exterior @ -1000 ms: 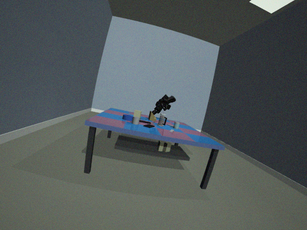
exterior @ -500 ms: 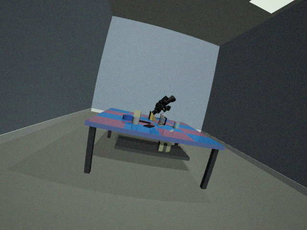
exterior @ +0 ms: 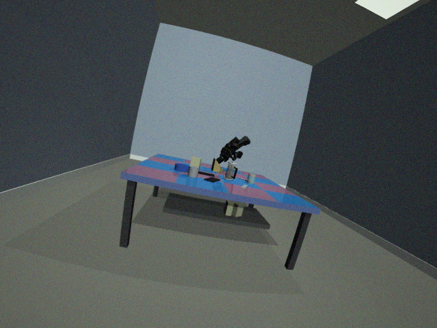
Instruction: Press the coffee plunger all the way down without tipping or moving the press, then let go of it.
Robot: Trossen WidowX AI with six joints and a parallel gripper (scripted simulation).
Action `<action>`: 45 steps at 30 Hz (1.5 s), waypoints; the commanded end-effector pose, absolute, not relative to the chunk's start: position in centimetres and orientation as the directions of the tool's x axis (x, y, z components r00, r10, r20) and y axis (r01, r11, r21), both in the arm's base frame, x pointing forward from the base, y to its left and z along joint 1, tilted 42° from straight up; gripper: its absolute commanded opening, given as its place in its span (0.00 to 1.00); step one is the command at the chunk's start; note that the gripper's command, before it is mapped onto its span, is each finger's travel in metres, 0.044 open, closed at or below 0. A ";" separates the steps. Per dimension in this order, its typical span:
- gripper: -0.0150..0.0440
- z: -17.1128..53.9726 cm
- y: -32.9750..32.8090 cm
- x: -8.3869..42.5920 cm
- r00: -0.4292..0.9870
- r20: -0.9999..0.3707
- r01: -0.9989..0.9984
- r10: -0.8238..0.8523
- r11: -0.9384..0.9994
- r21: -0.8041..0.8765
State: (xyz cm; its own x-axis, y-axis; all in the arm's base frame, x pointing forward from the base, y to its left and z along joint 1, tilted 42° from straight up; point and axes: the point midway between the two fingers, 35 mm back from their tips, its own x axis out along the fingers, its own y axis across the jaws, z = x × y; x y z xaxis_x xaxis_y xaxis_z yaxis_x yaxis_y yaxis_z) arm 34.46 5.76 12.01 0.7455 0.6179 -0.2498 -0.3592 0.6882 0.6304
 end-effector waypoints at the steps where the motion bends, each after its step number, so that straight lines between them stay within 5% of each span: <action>1: 0.45 11.2 6.4 34.2 0.720 -0.266 -0.354 0.641 0.669 0.654; 40: 0.45 11.6 5.9 34.6 0.734 -0.257 -0.358 0.629 0.679 0.641; 45: 0.68 11.6 5.9 34.6 0.734 -0.257 -0.358 0.629 0.679 0.641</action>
